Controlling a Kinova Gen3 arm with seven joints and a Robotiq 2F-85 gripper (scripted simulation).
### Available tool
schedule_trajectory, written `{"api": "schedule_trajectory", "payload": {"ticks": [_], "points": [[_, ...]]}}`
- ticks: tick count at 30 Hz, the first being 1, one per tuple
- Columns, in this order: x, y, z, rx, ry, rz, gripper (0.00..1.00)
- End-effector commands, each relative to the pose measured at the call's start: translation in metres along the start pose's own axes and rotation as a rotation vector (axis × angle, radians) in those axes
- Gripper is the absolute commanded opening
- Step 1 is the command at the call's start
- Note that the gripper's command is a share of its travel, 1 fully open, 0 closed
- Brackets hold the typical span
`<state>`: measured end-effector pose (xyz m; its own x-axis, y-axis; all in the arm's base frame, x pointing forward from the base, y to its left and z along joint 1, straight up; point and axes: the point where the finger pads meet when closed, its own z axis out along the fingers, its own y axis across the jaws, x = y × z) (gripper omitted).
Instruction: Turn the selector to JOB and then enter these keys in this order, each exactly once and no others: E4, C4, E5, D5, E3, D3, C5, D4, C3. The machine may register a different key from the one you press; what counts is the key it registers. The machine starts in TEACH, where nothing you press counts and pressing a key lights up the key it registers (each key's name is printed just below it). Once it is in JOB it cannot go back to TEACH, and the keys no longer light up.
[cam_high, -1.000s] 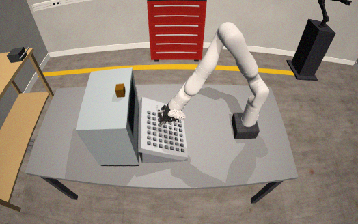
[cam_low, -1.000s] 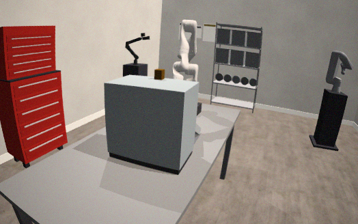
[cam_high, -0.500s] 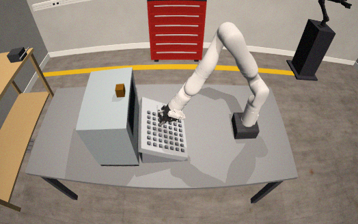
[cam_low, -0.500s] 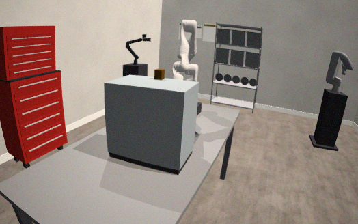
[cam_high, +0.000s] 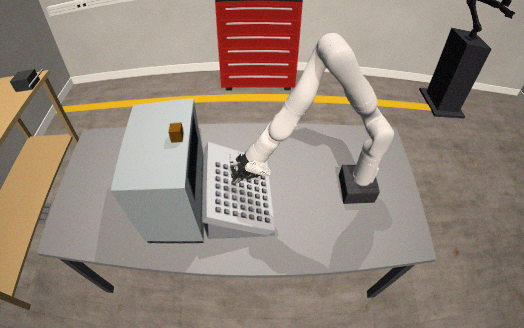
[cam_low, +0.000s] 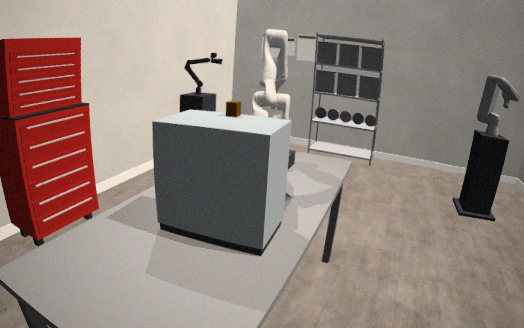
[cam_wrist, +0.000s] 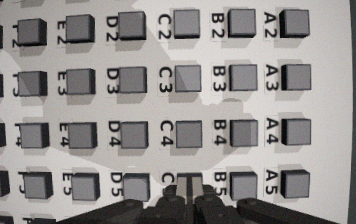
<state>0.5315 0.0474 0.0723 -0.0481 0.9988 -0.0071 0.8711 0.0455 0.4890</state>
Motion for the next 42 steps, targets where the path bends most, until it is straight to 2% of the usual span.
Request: {"api": "schedule_trajectory", "payload": {"ticks": [1,42], "points": [[-0.0001,0.0030,0.0027,-0.006,0.000,-0.001,0.10],[0.0005,0.0013,0.0071,-0.002,0.001,-0.002,0.10]]}}
